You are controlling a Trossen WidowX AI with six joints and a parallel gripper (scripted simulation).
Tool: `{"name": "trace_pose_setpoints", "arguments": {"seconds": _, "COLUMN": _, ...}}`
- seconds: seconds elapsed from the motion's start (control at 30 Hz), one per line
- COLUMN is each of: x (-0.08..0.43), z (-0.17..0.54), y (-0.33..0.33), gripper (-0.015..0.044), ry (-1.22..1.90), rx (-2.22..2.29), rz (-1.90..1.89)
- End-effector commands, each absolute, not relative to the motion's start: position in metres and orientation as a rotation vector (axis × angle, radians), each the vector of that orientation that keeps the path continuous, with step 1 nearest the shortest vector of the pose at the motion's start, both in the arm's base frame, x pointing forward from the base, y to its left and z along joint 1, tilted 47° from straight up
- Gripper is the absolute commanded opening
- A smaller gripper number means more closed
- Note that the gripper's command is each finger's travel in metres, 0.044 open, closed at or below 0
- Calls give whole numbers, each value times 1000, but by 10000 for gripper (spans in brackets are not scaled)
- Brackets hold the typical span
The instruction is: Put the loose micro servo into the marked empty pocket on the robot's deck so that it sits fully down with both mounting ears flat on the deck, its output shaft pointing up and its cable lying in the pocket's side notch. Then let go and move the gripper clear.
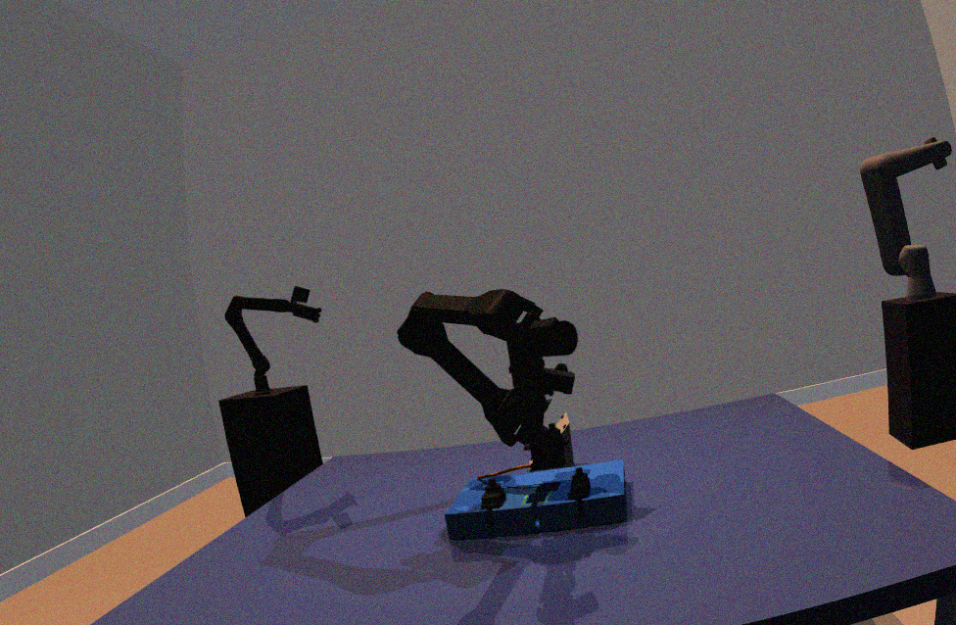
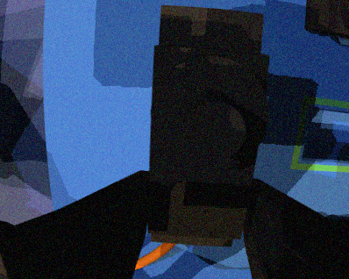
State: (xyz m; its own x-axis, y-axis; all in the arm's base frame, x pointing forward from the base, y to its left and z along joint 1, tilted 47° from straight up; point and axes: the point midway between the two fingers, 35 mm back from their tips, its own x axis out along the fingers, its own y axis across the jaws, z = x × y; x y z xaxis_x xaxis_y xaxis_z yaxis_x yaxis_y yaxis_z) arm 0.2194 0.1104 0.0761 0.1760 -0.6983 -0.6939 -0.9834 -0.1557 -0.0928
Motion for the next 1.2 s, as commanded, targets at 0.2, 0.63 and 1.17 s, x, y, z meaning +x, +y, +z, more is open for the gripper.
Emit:
{"name": "trace_pose_setpoints", "arguments": {"seconds": 0.2, "x": 220, "z": 76, "y": 110, "gripper": 0, "ry": 1538, "rx": -2161, "rz": 1010}}
{"name": "trace_pose_setpoints", "arguments": {"seconds": 0.63, "x": 220, "z": 76, "y": 110, "gripper": 0, "ry": 1412, "rx": -2443, "rz": 1473}}
{"name": "trace_pose_setpoints", "arguments": {"seconds": 1.17, "x": 220, "z": 76, "y": 110, "gripper": 0, "ry": 1111, "rx": -2714, "rz": 2098}}
